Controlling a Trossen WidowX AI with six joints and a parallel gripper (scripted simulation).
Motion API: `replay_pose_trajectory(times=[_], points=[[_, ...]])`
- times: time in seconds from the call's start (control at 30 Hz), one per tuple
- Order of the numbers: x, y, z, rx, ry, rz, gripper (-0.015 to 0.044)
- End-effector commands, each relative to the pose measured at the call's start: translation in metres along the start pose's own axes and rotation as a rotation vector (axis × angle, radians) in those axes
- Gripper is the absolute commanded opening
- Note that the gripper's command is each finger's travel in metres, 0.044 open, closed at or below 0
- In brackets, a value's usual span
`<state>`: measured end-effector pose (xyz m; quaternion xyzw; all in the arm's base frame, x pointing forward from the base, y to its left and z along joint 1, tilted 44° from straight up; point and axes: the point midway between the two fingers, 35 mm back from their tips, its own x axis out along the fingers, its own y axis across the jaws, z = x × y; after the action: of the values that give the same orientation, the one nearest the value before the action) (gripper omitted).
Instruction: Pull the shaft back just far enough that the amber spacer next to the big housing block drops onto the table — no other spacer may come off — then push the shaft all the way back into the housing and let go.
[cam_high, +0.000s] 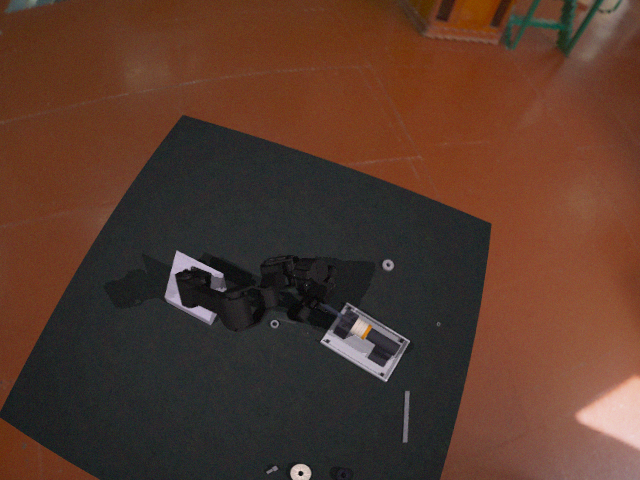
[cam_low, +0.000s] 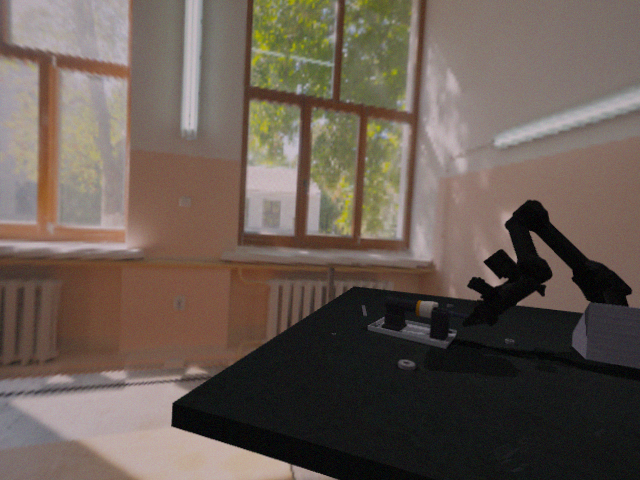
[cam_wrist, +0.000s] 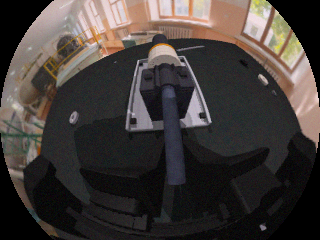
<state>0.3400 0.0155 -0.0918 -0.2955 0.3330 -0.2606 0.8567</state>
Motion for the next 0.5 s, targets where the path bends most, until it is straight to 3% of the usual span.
replay_pose_trajectory(times=[0.0,0.47], points=[[-0.0009,-0.0001,-0.0004,0.005,-0.001,-0.001,0.0000],[-0.0020,-0.0001,-0.0016,0.005,-0.001,-0.001,0.0000]])
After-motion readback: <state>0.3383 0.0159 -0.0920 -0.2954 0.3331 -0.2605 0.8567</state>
